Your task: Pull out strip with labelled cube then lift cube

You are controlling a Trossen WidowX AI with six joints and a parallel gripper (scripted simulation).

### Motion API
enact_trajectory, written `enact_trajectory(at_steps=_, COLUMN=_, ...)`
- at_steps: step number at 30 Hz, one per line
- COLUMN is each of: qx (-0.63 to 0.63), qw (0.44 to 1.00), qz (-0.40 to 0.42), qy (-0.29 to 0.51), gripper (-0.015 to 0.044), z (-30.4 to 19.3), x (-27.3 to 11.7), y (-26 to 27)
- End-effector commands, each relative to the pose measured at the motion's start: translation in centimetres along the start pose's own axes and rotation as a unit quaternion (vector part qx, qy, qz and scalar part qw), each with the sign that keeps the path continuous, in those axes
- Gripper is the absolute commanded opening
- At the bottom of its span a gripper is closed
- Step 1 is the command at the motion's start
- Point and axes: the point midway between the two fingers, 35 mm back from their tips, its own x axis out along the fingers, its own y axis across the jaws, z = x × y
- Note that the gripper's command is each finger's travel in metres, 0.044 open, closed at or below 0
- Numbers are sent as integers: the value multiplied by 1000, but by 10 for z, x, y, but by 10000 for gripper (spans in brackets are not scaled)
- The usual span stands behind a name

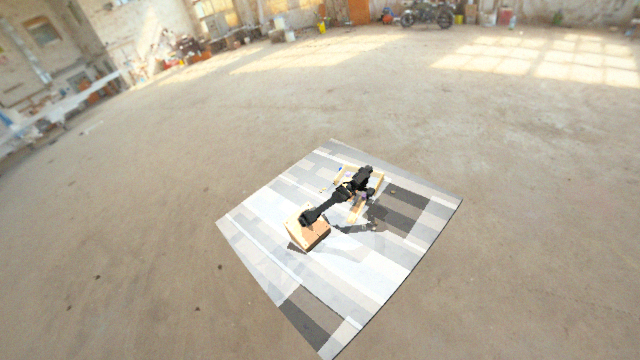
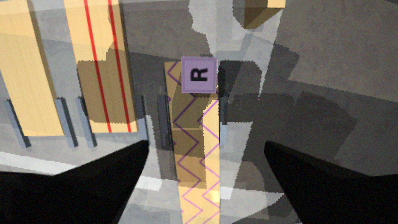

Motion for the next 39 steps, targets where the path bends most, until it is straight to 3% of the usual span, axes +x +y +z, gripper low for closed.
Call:
enact_trajectory(at_steps=1, qx=-1, qw=1000, qz=-1, qy=1, gripper=440, z=15, x=0, y=2)
enact_trajectory(at_steps=11, qx=0, qw=1000, qz=-1, qy=0, gripper=440, z=50, x=-2, y=6)
enact_trajectory(at_steps=19, qx=0, qw=1000, qz=-1, qy=0, gripper=250, z=51, x=8, y=6)
enact_trajectory(at_steps=39, qx=0, qw=1000, qz=-2, qy=0, gripper=250, z=51, x=41, y=6)
